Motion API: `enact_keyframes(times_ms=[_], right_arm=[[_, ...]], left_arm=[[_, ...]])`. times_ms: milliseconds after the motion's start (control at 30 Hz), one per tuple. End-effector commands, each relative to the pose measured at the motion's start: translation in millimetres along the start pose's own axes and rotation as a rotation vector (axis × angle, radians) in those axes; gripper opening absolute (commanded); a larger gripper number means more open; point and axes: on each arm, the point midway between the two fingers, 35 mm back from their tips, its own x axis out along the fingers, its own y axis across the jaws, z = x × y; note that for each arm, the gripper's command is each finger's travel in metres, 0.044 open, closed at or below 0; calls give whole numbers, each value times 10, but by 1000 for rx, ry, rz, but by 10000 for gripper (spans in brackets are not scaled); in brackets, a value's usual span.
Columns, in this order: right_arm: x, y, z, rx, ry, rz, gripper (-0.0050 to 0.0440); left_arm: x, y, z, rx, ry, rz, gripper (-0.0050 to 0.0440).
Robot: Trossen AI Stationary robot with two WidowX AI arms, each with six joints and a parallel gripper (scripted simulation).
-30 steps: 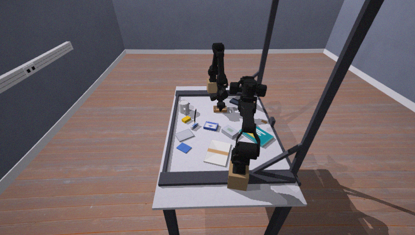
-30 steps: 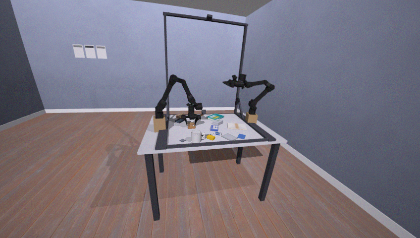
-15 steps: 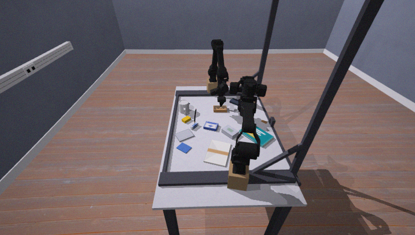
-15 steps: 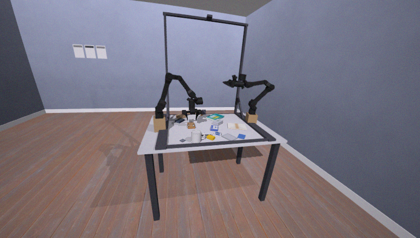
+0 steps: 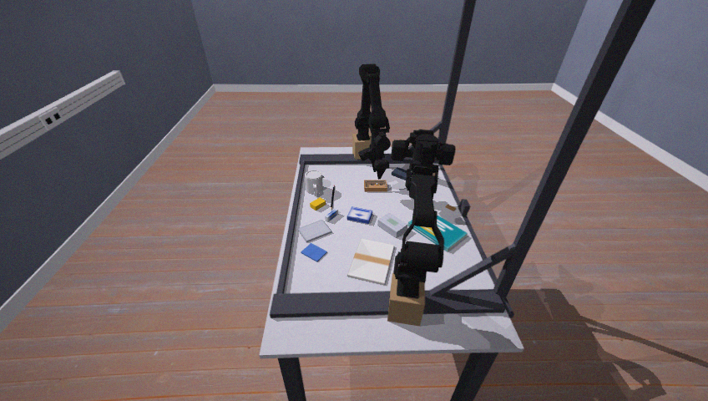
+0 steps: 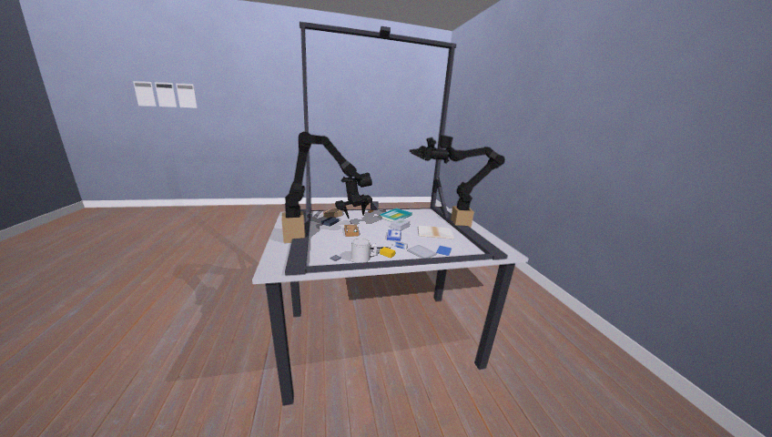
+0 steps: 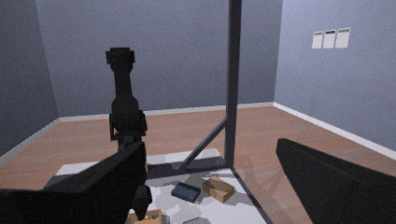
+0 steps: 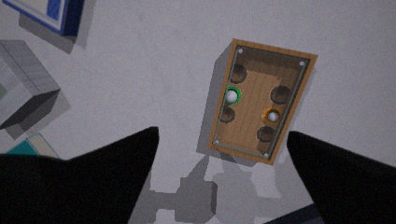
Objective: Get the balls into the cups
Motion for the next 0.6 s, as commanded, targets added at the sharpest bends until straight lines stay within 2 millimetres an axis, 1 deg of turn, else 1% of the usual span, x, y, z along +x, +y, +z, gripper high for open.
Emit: enact_keyframes(times_ms=[0, 67, 167, 233, 300, 367, 400, 433, 467, 500, 533, 567], right_arm=[[-300, 239, 33, -150, -9, 178, 389], [-429, 330, 49, -233, -26, 256, 389], [-648, 451, 68, -357, -67, 373, 389], [-811, 527, 80, -440, -105, 451, 389], [-979, 591, 92, -520, -148, 526, 389], [-979, 591, 92, -520, -148, 526, 389], [-1055, 618, 97, -560, -172, 560, 389], [-967, 605, 93, -547, -156, 530, 389], [-1090, 629, 99, -568, -180, 573, 389], [-1146, 645, 102, -593, -197, 595, 389], [-1314, 678, 106, -642, -242, 656, 389], [-1423, 700, 112, -688, -280, 696, 389]], left_arm=[[-27, 0, 174, 0, -42, 0, 400], [-11, 0, 101, 0, -24, 0, 400], [-24, 0, 176, 0, -41, 0, 400], [-28, 0, 184, 0, -43, 0, 400], [-24, 0, 148, 0, -35, 0, 400], [-24, 0, 148, 0, -35, 0, 400], [-17, 0, 121, 0, -28, 0, 400], [-12, 0, 136, 0, -30, 0, 400], [-16, 0, 163, 0, -37, 0, 400], [-17, 0, 166, 0, -37, 0, 400], [-21, 0, 181, 0, -41, 0, 400], [-23, 0, 175, 0, -40, 0, 400]])
